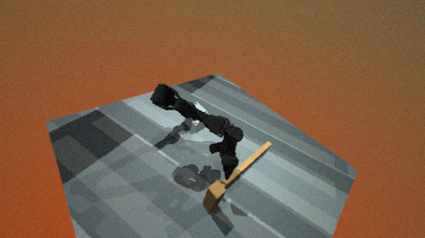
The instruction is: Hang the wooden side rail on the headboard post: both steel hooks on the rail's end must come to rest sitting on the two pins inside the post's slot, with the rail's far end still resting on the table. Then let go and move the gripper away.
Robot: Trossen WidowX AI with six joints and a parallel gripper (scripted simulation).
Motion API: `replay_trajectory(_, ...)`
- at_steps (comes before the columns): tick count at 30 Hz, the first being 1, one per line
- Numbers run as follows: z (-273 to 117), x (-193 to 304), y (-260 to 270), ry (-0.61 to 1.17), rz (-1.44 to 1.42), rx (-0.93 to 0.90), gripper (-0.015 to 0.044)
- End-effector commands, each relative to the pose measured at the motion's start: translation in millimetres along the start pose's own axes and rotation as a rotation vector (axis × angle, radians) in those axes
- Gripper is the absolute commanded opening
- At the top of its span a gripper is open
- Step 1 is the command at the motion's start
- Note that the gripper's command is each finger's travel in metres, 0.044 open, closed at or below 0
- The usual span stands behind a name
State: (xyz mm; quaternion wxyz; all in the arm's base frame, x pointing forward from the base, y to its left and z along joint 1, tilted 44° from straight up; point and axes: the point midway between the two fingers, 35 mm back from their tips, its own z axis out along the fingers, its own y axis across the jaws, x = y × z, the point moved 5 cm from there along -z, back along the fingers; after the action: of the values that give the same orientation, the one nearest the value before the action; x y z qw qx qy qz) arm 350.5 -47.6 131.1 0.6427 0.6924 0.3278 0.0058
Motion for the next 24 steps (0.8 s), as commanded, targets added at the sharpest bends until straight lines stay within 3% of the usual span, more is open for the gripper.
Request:
replay_trajectory(1,0.8,2.5,-1.6,-0.007,-0.199,-0.029,0.0440)
replay_trajectory(24,-1.5,-1.0,-4.5,-0.146,-1.223,-0.133,0.0440)
